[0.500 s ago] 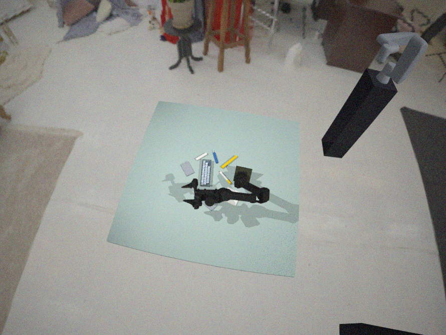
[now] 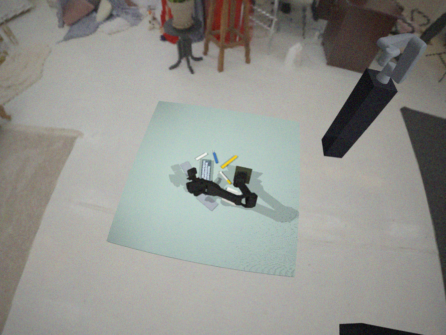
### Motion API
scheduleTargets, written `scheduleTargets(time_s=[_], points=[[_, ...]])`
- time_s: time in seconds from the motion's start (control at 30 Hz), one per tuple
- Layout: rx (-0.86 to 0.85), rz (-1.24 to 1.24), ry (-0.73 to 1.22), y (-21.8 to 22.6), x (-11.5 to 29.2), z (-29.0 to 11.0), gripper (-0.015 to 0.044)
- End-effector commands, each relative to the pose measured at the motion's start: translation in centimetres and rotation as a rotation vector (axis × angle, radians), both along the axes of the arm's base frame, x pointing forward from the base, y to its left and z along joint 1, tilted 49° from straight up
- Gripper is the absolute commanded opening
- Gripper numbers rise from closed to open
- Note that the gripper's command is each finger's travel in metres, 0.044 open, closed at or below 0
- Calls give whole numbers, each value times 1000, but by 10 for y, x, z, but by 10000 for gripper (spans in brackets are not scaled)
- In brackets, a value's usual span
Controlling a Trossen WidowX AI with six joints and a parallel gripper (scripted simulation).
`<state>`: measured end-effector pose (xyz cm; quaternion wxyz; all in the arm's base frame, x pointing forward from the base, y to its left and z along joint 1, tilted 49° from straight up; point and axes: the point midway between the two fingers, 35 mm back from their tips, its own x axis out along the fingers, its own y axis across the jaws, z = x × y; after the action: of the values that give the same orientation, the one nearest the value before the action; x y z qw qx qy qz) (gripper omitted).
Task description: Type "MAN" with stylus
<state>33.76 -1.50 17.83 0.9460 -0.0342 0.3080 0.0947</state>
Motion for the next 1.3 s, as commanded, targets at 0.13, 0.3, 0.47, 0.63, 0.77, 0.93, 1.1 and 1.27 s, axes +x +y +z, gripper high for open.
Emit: scheduleTargets(time_s=[0.13, 0.3, 0.47, 0.63, 0.77, 0.93, 1.1, 1.27], points=[[390, 174, 617, -1, -57, -91, 0], [686, 198, 791, 4, -78, -95, 0], [686, 198, 791, 4, -78, -95, 0], [686, 198, 791, 4, -78, -95, 0], [686, 198, 791, 4, -78, -95, 0], [686, 198, 791, 4, -78, -95, 0], [683, 196, 791, -19, -74, -119, 0], [683, 197, 791, -42, -74, -145, 0]])
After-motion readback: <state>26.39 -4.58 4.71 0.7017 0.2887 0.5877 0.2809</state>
